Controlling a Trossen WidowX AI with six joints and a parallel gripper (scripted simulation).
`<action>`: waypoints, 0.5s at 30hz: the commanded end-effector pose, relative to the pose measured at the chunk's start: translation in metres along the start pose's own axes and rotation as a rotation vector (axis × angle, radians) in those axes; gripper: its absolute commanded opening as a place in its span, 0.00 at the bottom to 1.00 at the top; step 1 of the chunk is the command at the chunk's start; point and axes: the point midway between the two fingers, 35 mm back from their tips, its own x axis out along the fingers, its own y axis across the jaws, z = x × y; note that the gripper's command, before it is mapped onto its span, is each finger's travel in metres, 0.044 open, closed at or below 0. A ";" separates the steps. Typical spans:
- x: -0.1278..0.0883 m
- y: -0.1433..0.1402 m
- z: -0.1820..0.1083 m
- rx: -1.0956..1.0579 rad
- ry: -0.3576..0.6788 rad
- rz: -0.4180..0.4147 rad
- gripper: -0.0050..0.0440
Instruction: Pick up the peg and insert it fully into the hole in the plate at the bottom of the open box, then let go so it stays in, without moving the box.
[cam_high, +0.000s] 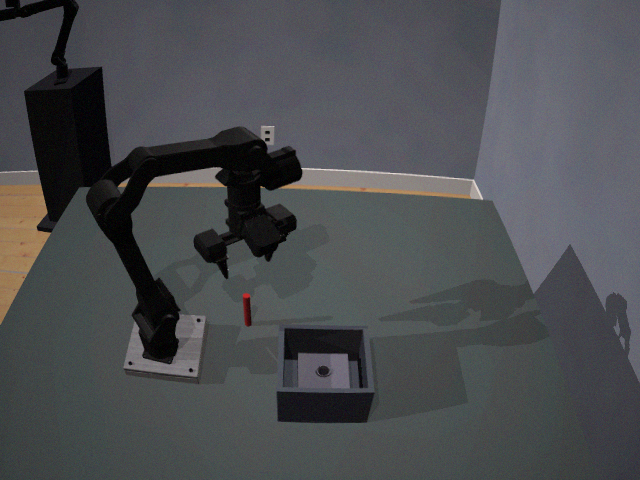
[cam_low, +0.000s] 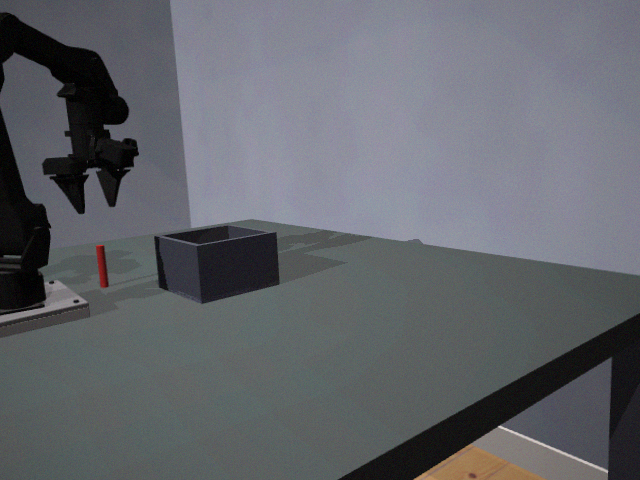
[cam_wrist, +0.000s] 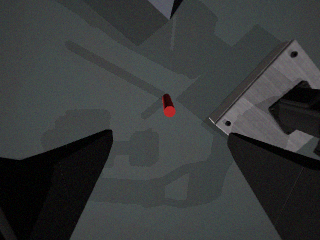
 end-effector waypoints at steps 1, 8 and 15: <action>0.001 -0.004 -0.001 0.027 0.003 -0.007 1.00; 0.036 -0.004 -0.001 0.027 0.003 -0.007 1.00; 0.042 -0.004 -0.001 0.027 0.003 -0.007 1.00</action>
